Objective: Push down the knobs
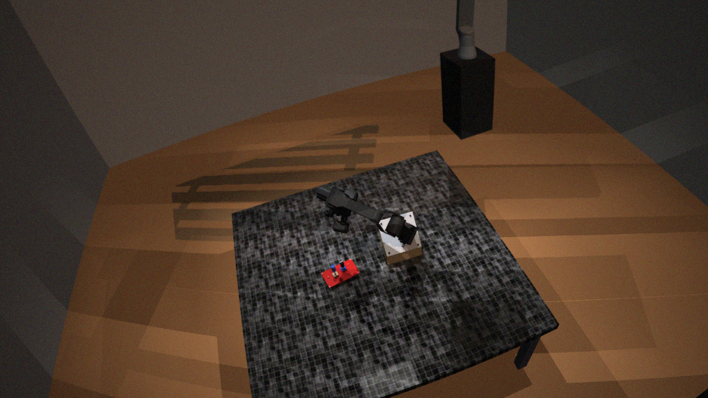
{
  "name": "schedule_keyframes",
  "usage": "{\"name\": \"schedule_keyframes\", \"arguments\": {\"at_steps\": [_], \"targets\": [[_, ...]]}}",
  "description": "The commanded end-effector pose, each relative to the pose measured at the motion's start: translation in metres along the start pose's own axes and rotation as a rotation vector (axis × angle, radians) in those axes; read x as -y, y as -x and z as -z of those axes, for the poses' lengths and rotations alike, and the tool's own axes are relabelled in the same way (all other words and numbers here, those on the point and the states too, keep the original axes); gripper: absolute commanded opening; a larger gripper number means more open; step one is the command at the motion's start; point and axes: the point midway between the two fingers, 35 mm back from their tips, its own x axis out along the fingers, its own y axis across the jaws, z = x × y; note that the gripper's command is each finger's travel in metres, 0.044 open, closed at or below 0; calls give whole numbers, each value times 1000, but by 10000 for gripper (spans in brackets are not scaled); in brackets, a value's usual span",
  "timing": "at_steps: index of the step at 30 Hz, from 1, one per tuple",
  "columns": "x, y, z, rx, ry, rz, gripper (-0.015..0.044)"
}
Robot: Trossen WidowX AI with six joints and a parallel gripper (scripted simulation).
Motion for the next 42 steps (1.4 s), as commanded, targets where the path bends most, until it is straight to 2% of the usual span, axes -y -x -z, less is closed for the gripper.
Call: {"name": "schedule_keyframes", "arguments": {"at_steps": [1, 15, 33, 39, 42], "targets": [[-1, 0, 0, 0, 5, -2, 374], [-60, -41, -20, 16, 438, -153, 6], [-139, -94, -20, 71, 991, -380, 0], [-142, -96, -19, 74, 1010, -389, 0], [-148, -112, -17, 74, 1011, -390, 0]]}}
